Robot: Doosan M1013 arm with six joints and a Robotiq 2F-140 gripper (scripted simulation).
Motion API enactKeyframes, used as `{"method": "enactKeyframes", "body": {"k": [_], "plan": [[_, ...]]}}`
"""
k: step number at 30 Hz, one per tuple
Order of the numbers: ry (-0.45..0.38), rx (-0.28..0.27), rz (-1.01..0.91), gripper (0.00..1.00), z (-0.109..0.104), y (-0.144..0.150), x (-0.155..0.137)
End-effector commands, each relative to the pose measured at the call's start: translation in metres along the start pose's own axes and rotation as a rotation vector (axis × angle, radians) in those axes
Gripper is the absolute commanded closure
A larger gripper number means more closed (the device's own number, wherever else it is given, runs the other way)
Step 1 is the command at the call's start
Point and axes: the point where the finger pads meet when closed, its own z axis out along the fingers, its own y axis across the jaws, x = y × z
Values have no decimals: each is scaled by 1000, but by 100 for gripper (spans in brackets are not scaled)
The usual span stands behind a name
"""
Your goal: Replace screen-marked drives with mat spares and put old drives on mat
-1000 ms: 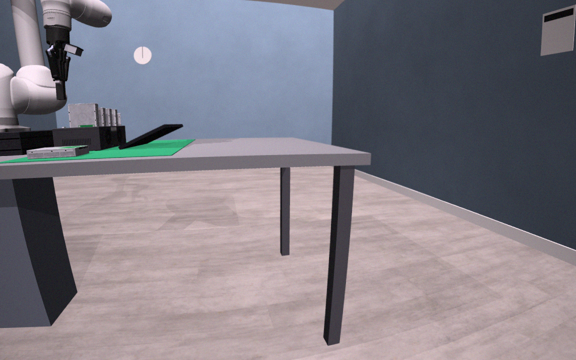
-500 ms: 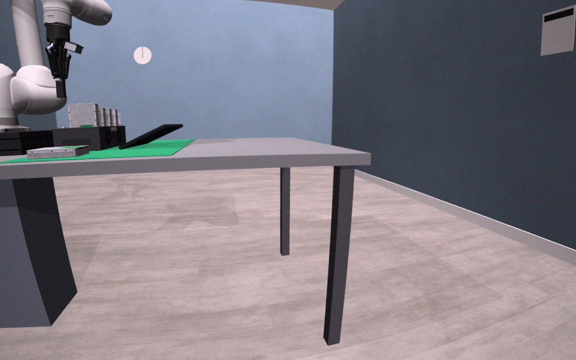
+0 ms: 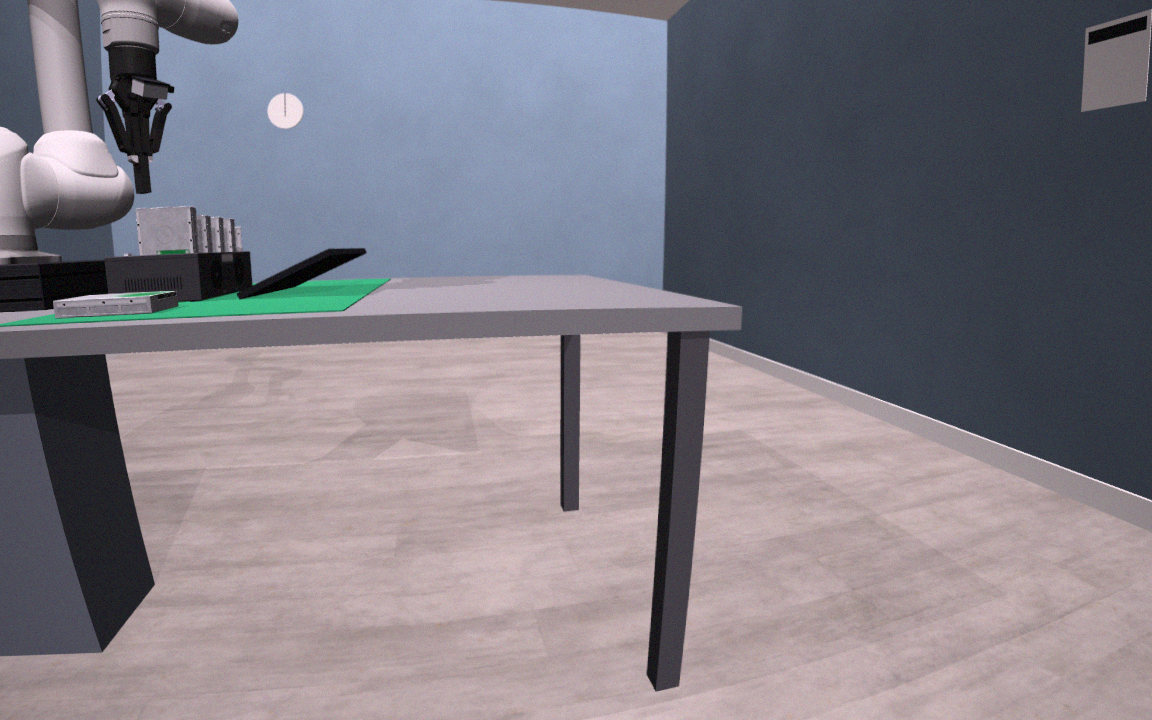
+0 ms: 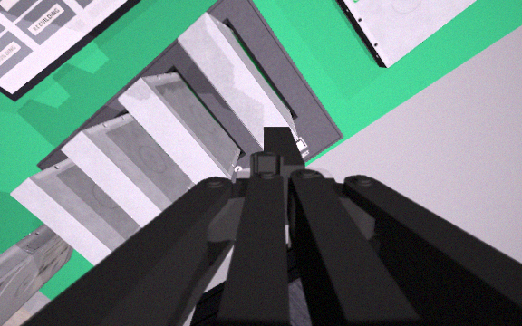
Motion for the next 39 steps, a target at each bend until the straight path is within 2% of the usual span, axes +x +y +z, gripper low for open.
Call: {"method": "enactKeyframes", "body": {"k": [1,5,7,8,13,14,39], "plan": [[8,-17,279,90,1,-15,18],[9,-7,490,90,1,-22,27],[9,-7,490,90,1,-22,27],[11,-9,643,90,2,-24,29],[18,-26,879,90,2,-25,31],[22,-35,925,11,2,-25,31],[22,-35,925,11,2,-25,31]]}}
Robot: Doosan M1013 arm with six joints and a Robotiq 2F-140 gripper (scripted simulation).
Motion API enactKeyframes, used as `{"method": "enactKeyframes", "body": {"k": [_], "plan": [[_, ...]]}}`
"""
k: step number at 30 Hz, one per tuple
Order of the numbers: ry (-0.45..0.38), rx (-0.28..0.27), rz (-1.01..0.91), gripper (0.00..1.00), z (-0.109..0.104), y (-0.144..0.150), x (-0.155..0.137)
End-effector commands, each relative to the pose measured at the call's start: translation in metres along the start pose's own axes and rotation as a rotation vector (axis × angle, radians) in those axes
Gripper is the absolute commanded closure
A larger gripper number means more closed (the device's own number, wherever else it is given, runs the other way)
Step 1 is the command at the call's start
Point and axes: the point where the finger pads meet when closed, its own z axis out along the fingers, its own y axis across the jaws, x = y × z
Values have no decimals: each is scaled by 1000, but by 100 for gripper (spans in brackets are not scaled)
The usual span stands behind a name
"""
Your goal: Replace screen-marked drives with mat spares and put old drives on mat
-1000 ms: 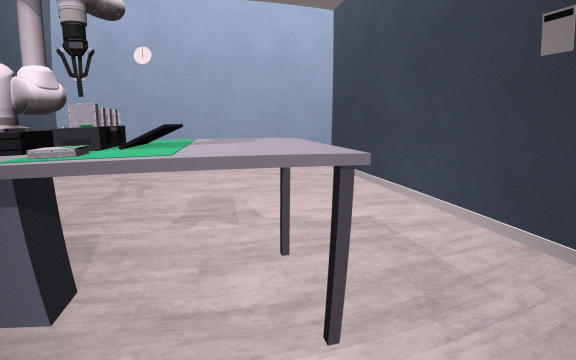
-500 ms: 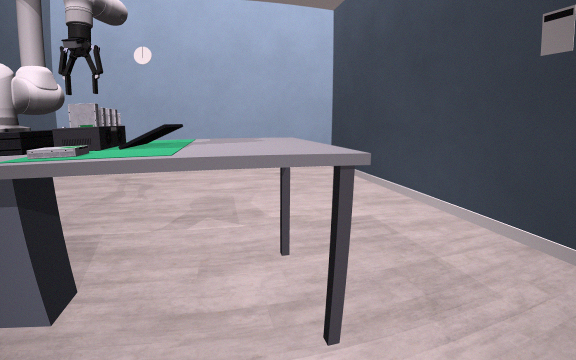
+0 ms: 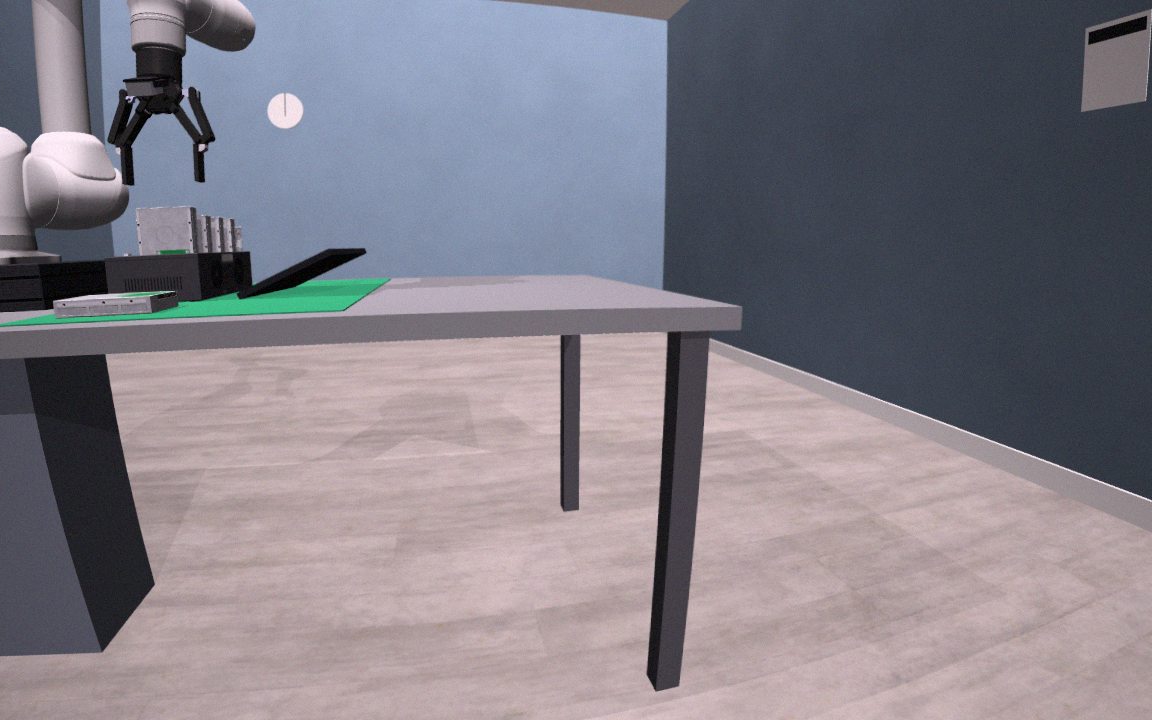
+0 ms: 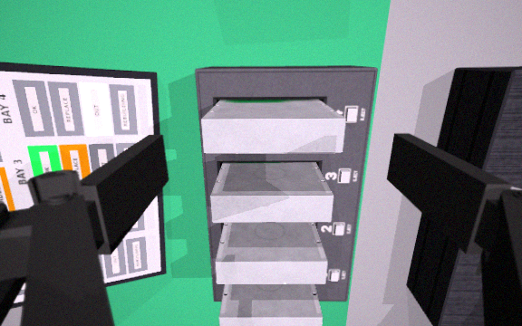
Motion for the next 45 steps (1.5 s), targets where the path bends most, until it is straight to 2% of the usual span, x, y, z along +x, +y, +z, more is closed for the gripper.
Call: {"method": "enactKeyframes", "body": {"k": [1,22,45], "plan": [[0,1,0,11,-1,-1,0],[0,1,0,11,1,-1,0],[0,1,0,11,12,-1,0]]}}
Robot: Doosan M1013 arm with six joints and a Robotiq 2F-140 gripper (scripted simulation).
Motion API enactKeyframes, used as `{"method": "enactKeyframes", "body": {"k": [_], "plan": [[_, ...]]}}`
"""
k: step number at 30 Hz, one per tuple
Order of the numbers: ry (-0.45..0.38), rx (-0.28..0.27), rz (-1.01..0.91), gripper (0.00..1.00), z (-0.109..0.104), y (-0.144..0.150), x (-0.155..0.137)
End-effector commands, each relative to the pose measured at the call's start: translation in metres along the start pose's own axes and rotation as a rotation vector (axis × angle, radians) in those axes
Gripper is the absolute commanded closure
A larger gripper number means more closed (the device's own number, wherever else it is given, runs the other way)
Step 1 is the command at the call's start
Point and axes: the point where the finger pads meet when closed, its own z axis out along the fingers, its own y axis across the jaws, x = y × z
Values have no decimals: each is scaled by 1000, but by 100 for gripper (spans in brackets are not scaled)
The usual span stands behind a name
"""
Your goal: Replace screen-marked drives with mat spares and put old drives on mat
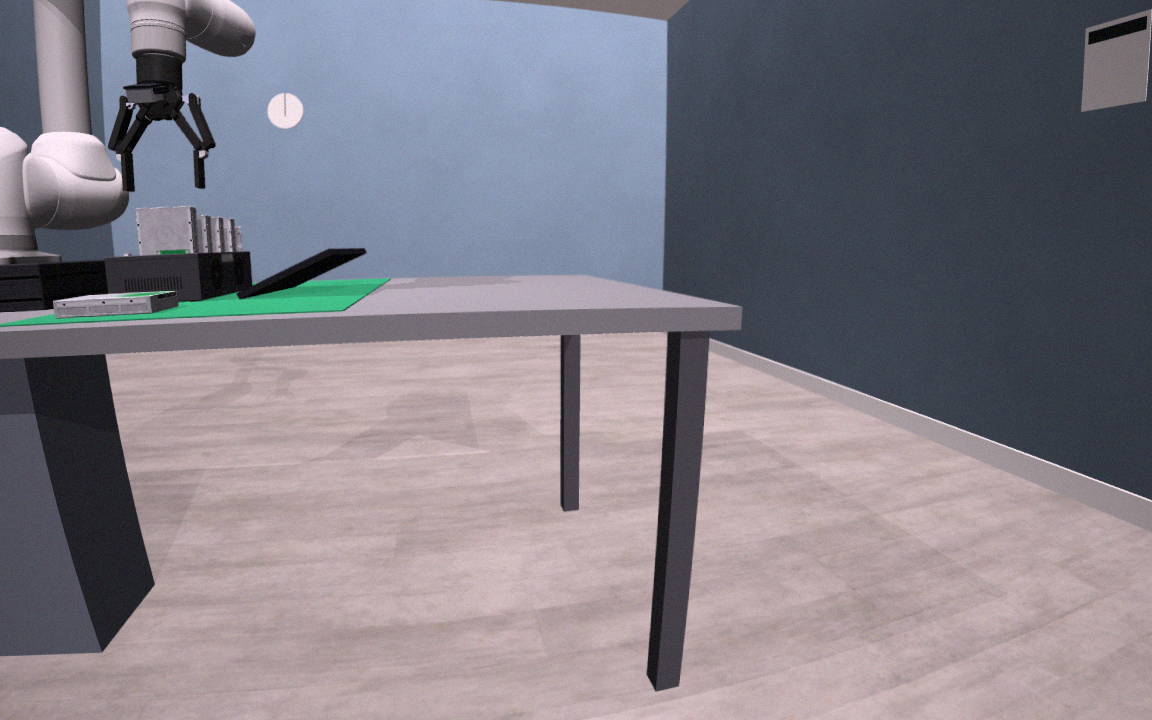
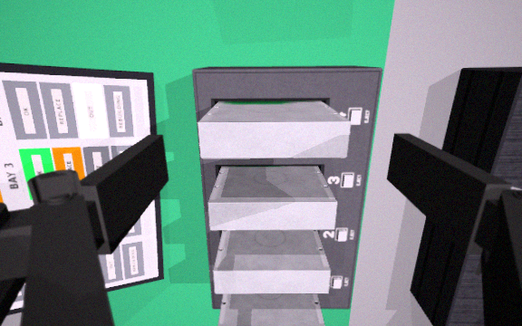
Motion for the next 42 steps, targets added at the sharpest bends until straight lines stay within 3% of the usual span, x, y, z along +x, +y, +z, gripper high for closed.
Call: {"method": "enactKeyframes", "body": {"k": [1,42], "plan": [[0,1,0,11,1,-1,0],[0,1,0,11,9,-1,0]]}}
